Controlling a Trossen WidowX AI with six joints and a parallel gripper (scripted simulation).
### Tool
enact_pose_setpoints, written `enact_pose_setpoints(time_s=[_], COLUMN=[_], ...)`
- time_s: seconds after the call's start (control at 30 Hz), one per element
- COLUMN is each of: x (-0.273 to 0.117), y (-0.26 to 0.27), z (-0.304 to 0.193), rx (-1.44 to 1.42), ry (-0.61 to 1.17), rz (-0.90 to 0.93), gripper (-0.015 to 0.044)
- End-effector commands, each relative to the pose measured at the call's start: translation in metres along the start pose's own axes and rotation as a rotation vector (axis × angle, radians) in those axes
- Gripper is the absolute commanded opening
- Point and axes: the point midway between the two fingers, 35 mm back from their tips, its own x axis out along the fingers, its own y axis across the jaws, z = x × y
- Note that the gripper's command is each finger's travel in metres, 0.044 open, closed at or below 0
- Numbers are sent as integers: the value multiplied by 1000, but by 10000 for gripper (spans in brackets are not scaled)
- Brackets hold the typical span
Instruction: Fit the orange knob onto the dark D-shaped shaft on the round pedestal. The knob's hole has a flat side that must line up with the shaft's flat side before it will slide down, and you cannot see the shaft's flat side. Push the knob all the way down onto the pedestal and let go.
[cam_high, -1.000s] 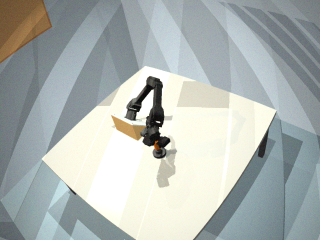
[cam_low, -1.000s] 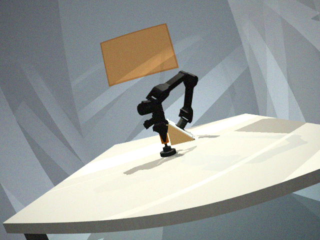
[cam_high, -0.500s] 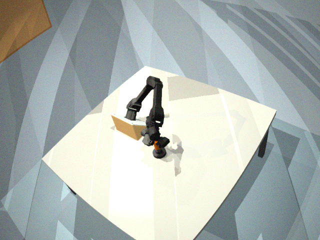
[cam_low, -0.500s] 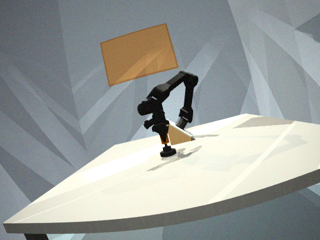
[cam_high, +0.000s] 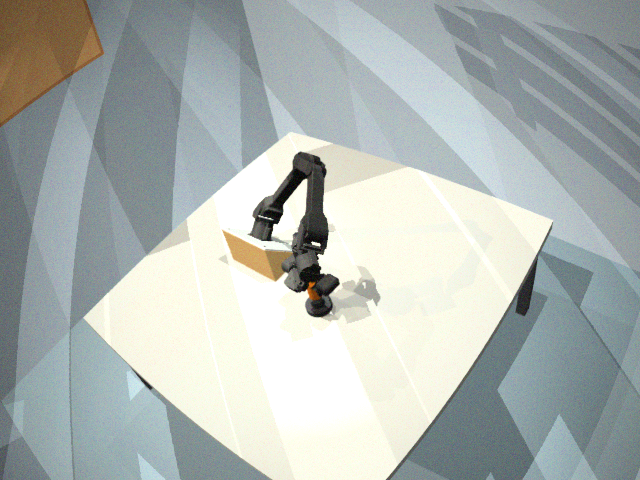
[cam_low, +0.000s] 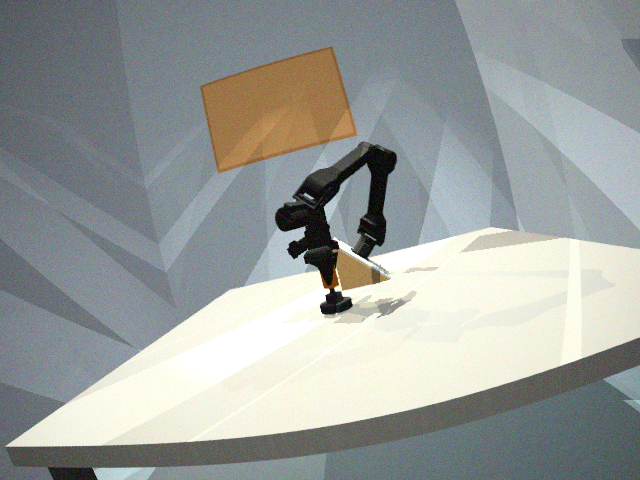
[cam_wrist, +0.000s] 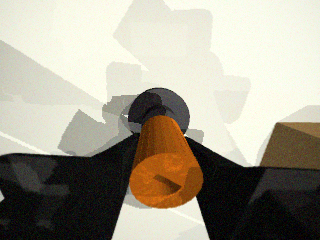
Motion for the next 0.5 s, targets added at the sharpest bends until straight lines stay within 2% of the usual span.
enact_pose_setpoints(time_s=[0.0, 0.2, 0.47], x=[-1, -5, -4], y=[1, 2, 3], z=[0, 0, 1], rx=[4, 13, 213], ry=[-1, -1, -1], rz=[2, 2, 2], gripper=[0, 0, 0])
